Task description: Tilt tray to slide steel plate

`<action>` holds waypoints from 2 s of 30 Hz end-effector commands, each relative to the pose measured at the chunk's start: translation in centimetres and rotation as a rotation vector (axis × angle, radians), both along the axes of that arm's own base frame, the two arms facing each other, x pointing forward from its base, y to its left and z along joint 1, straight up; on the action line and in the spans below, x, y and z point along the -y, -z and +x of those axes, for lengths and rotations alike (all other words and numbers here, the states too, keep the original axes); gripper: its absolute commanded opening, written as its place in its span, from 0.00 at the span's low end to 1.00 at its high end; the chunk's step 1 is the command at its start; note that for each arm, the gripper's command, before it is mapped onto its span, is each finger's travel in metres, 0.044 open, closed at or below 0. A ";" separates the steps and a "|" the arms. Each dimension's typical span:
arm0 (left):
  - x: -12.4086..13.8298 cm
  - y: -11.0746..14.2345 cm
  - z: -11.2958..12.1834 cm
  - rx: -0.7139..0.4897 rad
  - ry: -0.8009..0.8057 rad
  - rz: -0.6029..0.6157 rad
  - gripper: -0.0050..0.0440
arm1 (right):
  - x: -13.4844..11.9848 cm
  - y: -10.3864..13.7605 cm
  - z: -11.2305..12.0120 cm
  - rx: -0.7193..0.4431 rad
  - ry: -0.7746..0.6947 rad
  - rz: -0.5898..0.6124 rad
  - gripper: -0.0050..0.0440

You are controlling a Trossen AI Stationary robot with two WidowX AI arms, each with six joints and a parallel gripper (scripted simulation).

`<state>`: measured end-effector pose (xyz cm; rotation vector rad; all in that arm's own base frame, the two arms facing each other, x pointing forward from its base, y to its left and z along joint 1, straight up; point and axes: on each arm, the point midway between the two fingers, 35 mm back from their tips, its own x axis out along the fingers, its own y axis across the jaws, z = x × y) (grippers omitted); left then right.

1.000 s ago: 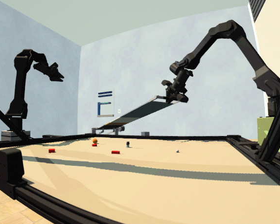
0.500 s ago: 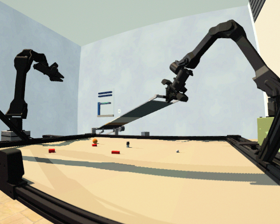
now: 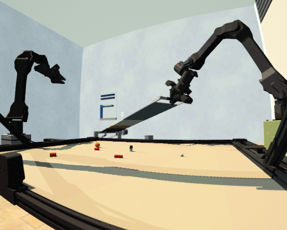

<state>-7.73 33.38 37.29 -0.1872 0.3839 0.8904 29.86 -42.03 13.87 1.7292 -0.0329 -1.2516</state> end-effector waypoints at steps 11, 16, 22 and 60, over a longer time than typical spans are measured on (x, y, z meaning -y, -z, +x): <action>0.0 -0.1 0.1 0.001 0.002 0.003 1.00 | 1.1 -4.5 0.9 0.079 0.005 -0.099 0.10; 0.0 -0.1 0.1 0.001 0.002 0.003 1.00 | 1.1 -4.7 0.9 0.082 0.005 -0.102 0.10; 0.0 -0.1 0.1 0.001 0.002 0.003 1.00 | 1.2 -4.9 1.0 0.086 0.005 -0.107 0.10; 0.0 -0.1 0.1 0.001 0.002 0.003 1.00 | 0.0 1.5 -0.1 0.022 0.004 -0.035 0.10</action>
